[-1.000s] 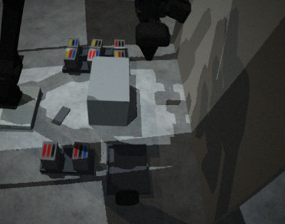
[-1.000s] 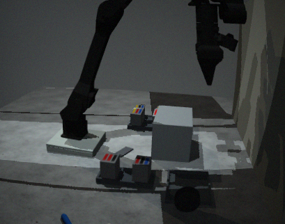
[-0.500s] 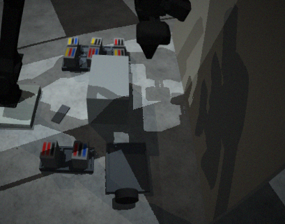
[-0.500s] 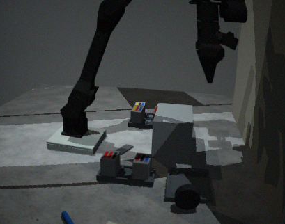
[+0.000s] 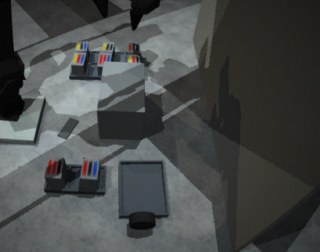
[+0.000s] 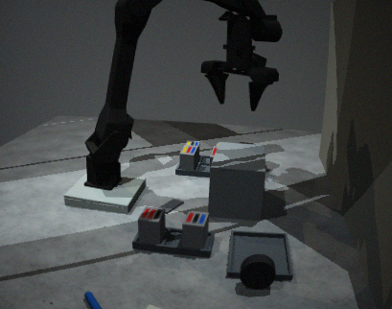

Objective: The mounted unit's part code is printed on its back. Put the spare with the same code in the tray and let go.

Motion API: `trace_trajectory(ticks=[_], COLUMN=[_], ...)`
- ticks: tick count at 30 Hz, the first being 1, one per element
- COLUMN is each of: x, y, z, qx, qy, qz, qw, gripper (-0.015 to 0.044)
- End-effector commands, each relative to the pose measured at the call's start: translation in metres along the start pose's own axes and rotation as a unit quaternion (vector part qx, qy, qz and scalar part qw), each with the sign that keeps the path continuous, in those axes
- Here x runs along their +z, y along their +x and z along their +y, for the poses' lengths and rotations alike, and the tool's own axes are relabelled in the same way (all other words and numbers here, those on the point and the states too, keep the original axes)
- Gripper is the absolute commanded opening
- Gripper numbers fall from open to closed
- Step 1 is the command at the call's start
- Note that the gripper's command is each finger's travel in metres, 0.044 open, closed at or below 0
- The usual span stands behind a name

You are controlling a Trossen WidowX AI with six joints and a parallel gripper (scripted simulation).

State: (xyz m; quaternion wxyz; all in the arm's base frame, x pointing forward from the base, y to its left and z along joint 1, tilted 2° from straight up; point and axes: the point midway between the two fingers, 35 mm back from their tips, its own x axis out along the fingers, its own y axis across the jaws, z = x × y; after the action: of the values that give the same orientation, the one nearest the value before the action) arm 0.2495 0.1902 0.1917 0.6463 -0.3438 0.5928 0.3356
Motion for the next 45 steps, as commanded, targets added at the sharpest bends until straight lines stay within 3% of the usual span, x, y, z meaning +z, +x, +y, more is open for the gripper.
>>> trace_trajectory(ticks=[1, 5, 16, 22, 45], x=[-0.007, -0.022, -0.023, -0.021, -0.020], y=[0.014, 0.026, 0.026, 0.060, 0.084], z=[0.068, 0.116, 0.119, 0.116, 0.115], qx=[0.004, 0.009, 0.009, 0.009, 0.009], qy=[-0.194, -0.335, -0.342, -0.342, -0.342], qz=[0.004, 0.008, 0.009, 0.009, 0.009], qw=[0.981, 0.942, 0.940, 0.940, 0.940], gripper=[0.0440, 0.0440, 0.0440, 0.0300, 0.0300])
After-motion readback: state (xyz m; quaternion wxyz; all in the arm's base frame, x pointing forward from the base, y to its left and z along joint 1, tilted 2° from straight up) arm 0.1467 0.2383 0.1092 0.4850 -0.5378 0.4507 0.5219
